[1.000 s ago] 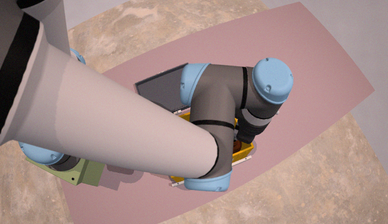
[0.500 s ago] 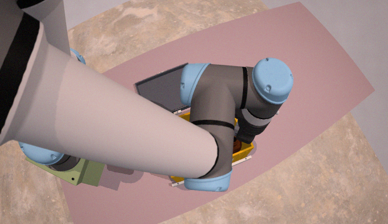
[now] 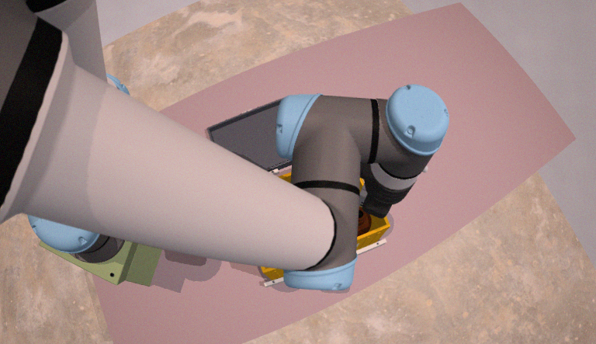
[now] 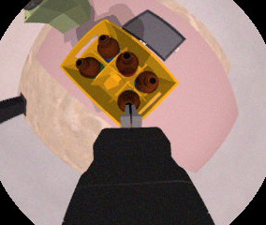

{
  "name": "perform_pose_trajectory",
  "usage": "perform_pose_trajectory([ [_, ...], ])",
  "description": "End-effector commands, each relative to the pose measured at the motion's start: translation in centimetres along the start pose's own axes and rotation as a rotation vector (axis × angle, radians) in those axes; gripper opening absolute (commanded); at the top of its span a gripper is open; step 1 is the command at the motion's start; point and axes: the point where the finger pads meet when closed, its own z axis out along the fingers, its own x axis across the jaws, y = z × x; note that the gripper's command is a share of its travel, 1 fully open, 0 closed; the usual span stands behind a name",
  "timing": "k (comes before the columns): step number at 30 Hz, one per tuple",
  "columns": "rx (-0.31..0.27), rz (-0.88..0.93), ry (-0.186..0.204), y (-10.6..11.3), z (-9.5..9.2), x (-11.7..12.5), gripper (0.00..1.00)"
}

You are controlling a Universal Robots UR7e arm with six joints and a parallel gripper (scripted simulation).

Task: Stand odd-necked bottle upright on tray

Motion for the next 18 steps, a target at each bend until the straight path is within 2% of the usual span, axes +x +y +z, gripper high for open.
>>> perform_pose_trajectory([
  [1, 0.005, -0.005, 0.000, -4.2, 0.1, 4.0, 0.00],
  [4, 0.004, -0.005, 0.000, -5.6, 0.1, 5.2, 0.00],
  [16, 0.001, -0.005, 0.001, -6.0, 0.0, 5.7, 0.00],
  [17, -0.002, -0.004, 0.003, -5.8, -0.1, 5.8, 1.00],
  [18, -0.002, -0.004, 0.003, -5.8, -0.1, 5.8, 1.00],
])
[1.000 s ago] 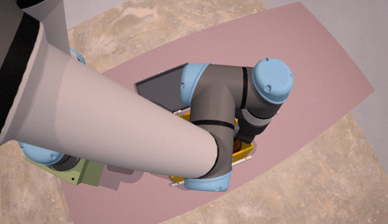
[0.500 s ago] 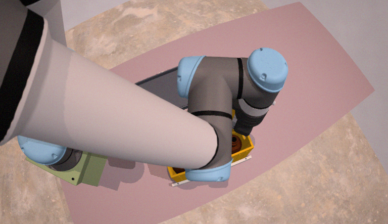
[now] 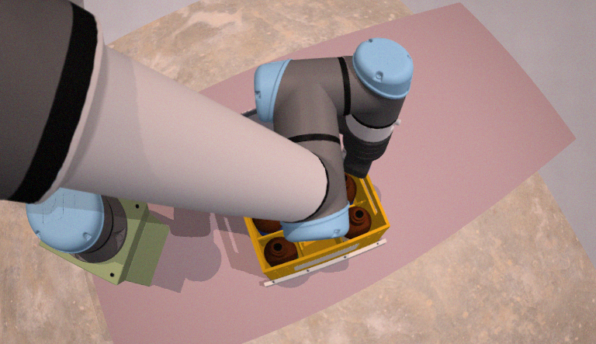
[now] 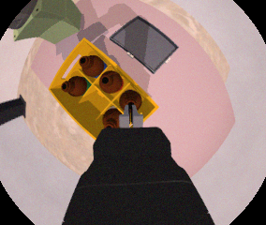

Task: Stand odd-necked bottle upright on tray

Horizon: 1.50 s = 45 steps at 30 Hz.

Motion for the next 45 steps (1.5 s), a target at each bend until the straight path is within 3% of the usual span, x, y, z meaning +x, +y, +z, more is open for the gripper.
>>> perform_pose_trajectory([
  [1, -0.009, 0.004, 0.001, 0.27, -0.17, 0.43, 1.00],
  [45, -0.007, 0.004, 0.000, 0.18, 0.12, 0.32, 1.00],
])
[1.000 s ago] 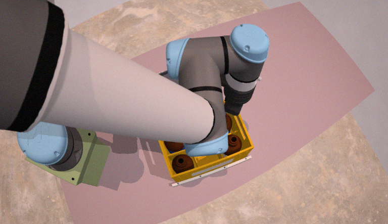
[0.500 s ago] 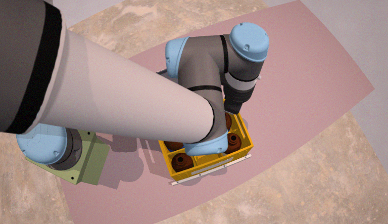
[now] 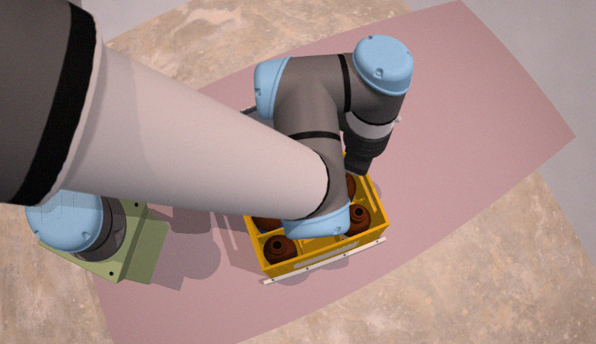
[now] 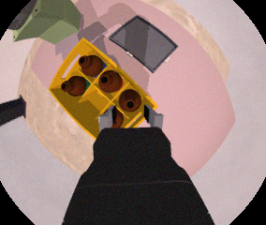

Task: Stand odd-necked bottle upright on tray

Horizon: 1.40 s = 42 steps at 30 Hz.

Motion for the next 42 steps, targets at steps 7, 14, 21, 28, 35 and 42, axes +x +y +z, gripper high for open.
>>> perform_pose_trajectory([
  [7, 0.000, -0.001, 0.000, 0.0, 0.7, 0.0, 1.00],
  [14, 0.001, 0.000, -0.001, 0.0, 1.4, 0.0, 1.00],
  [21, 0.002, 0.000, -0.001, -0.1, 2.3, 0.0, 1.00],
  [28, 0.001, 0.000, -0.001, 0.0, 2.9, 0.0, 1.00],
  [35, 0.001, 0.000, -0.001, 0.0, 3.7, 0.0, 1.00],
  [42, 0.001, 0.000, -0.001, 0.0, 4.2, 0.0, 1.00],
])
